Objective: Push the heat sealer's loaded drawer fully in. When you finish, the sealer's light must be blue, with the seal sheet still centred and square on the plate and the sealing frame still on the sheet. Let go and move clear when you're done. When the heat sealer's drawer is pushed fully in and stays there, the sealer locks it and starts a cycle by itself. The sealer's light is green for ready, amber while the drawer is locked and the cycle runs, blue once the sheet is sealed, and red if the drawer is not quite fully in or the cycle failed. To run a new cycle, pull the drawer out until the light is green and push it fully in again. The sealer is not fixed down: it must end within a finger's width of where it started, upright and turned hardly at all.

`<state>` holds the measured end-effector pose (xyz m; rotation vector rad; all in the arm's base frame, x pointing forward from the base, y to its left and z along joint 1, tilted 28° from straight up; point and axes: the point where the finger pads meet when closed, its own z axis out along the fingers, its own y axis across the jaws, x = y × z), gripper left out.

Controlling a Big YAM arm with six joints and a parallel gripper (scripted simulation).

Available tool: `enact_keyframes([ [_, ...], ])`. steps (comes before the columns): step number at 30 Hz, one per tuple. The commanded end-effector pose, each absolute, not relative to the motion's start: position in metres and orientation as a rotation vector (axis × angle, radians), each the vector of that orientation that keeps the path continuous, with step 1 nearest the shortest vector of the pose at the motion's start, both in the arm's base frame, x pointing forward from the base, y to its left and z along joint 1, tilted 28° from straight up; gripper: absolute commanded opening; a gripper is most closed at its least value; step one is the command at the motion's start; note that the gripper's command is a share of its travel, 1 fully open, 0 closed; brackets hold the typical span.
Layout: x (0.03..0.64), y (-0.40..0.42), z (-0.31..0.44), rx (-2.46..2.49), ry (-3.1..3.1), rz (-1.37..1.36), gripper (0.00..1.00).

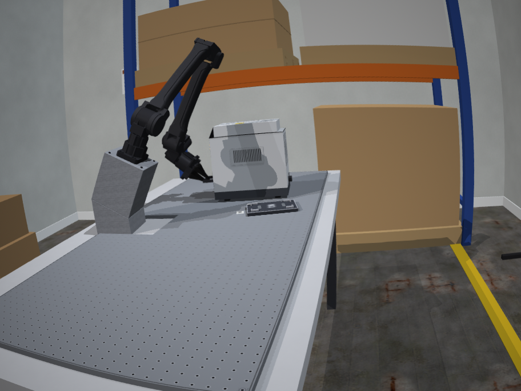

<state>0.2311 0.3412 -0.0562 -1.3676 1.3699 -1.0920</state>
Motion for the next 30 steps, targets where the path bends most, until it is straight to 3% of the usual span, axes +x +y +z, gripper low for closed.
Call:
enact_keyframes([
  [1, 0.2408, 0.3461, -0.0439, -1.315, 1.394, -1.095, 0.0],
  [6, 0.2408, 0.3461, -0.0439, -1.315, 1.394, -1.095, 0.0],
  [7, 0.2408, 0.3461, -0.0439, -1.315, 1.394, -1.095, 0.3],
  [30, 0.2341, 0.3444, -0.0507, -1.34, 1.377, -1.094, 0.3],
])
